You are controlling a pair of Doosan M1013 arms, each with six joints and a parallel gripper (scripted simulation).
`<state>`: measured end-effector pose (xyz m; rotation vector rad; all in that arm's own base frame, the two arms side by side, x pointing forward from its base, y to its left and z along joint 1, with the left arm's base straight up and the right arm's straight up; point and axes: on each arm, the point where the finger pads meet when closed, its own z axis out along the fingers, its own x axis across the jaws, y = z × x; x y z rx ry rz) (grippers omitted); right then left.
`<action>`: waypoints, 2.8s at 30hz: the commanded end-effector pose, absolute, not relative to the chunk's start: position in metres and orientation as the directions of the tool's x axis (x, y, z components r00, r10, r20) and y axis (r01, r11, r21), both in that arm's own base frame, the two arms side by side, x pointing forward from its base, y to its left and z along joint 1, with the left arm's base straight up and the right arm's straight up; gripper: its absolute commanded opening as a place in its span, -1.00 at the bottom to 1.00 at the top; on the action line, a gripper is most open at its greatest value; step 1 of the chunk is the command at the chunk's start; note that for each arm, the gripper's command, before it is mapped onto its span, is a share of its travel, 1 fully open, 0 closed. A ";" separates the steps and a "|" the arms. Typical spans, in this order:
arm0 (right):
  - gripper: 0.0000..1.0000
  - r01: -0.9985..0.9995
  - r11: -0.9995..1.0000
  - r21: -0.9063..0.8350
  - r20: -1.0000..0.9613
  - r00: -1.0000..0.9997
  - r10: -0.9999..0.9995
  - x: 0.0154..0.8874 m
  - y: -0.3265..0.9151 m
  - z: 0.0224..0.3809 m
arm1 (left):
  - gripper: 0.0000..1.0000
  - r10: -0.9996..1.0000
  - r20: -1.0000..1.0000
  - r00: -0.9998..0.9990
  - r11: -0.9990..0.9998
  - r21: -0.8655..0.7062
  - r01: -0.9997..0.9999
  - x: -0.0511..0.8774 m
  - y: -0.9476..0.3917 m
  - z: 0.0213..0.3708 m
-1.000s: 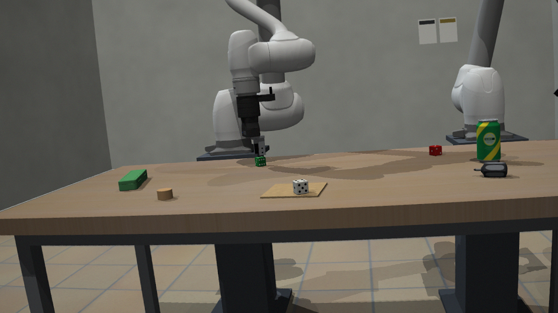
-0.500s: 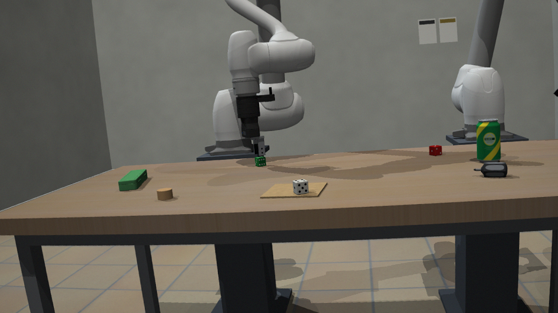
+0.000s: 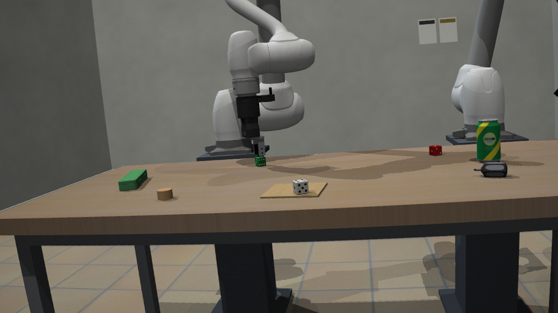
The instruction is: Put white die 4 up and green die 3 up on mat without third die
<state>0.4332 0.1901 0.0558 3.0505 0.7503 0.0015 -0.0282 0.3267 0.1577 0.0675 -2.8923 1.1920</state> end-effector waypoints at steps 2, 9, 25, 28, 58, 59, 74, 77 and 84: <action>0.74 0.468 -0.884 0.000 0.000 0.884 0.468 0.431 0.189 0.049 | 1.00 -0.035 0.038 -0.999 0.706 -0.706 -0.051 -0.032 0.323 0.159; 0.74 0.468 -0.884 0.000 0.000 0.884 0.468 0.431 0.189 0.035 | 1.00 -0.035 0.038 -0.999 0.706 -0.706 -0.051 -0.032 0.323 0.159; 0.74 0.468 -0.884 0.000 0.000 0.884 0.468 0.431 0.189 0.019 | 1.00 -0.035 0.038 -0.999 0.706 -0.706 -0.051 -0.032 0.323 0.159; 0.74 0.468 -0.884 0.000 0.000 0.884 0.468 0.431 0.189 0.019 | 1.00 -0.035 0.038 -0.999 0.706 -0.706 -0.051 -0.032 0.323 0.159; 0.14 0.468 -0.884 0.000 0.000 0.884 0.468 0.431 0.189 0.019 | 1.00 -0.035 0.038 -0.999 0.706 -0.706 -0.051 -0.032 0.323 0.159; 0.14 0.468 -0.884 0.000 0.000 0.884 0.468 0.431 0.189 0.019 | 1.00 -0.035 0.038 -0.999 0.706 -0.706 -0.051 -0.032 0.323 0.159; 0.14 0.468 -0.884 0.000 0.000 0.884 0.468 0.431 0.189 0.019 | 1.00 -0.035 0.038 -0.999 0.706 -0.706 -0.051 -0.032 0.323 0.159; 0.14 0.468 -0.884 0.000 0.000 0.884 0.468 0.431 0.189 0.020 | 1.00 -0.035 0.038 -0.999 0.706 -0.706 -0.051 -0.032 0.323 0.159; 0.14 0.468 -0.884 0.000 0.000 0.884 0.468 0.431 0.189 0.029 | 1.00 -0.035 0.038 -0.999 0.706 -0.706 -0.051 -0.032 0.323 0.159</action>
